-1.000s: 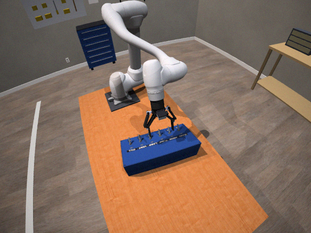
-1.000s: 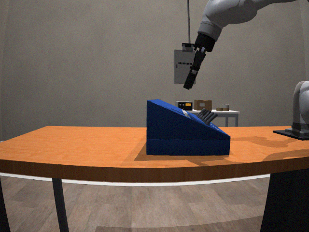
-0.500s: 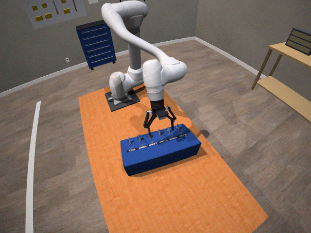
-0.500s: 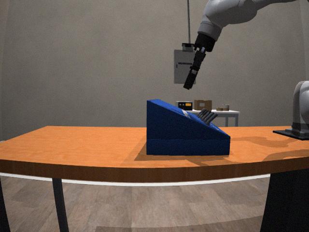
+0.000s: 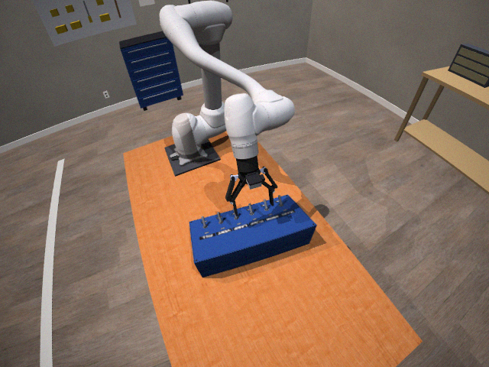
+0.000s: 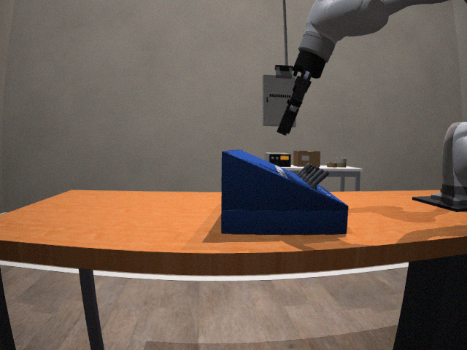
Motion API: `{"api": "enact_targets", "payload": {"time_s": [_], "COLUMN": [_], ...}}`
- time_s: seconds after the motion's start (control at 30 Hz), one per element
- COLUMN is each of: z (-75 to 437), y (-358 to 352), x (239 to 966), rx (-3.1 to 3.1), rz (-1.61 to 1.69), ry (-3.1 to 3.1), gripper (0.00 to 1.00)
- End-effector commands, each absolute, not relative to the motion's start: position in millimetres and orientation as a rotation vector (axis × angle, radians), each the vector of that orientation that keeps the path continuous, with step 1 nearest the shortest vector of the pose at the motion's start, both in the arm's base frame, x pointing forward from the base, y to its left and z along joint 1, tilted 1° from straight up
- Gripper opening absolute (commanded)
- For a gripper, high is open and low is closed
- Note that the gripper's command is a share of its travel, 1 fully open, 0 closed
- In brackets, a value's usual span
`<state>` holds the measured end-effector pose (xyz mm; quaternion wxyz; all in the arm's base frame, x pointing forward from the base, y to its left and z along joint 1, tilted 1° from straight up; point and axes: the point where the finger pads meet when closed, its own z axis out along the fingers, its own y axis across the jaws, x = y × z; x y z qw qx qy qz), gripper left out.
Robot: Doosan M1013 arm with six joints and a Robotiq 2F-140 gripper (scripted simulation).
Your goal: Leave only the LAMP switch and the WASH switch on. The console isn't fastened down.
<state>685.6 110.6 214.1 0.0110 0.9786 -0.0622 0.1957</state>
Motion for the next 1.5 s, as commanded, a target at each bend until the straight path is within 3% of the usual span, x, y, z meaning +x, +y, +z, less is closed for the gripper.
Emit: {"api": "enact_targets", "payload": {"time_s": [0.0,1.47], "z": [215,215], "y": [111,39], "x": [686,677], "rx": [3.053,3.053], "rz": [0.613,0.613], "ry": [-0.194,-0.194], "gripper": [1.0,1.0]}}
